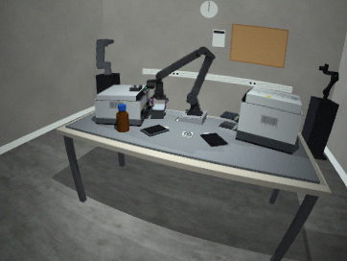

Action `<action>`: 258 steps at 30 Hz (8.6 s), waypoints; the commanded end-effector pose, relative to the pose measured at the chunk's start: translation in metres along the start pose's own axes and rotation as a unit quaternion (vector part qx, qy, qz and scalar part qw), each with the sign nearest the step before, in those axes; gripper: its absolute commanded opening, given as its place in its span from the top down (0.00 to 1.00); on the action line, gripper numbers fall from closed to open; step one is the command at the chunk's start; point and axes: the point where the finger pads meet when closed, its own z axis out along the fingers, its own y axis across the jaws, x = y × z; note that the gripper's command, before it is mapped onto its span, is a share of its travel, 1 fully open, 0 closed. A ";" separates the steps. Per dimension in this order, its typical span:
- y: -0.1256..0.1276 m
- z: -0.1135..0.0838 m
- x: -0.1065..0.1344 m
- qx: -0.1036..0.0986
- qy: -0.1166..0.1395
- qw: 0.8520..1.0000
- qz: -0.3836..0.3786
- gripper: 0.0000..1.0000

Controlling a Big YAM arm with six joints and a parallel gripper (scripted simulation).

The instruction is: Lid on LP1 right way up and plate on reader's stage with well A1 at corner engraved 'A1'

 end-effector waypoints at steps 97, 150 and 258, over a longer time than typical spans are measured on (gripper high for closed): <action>-0.021 -0.045 -0.003 0.029 -0.001 1.000 0.000 0.14; 0.000 -0.052 -0.081 0.000 -0.009 0.999 0.036 0.14; 0.168 -0.091 -0.278 -0.021 -0.024 0.991 0.129 0.14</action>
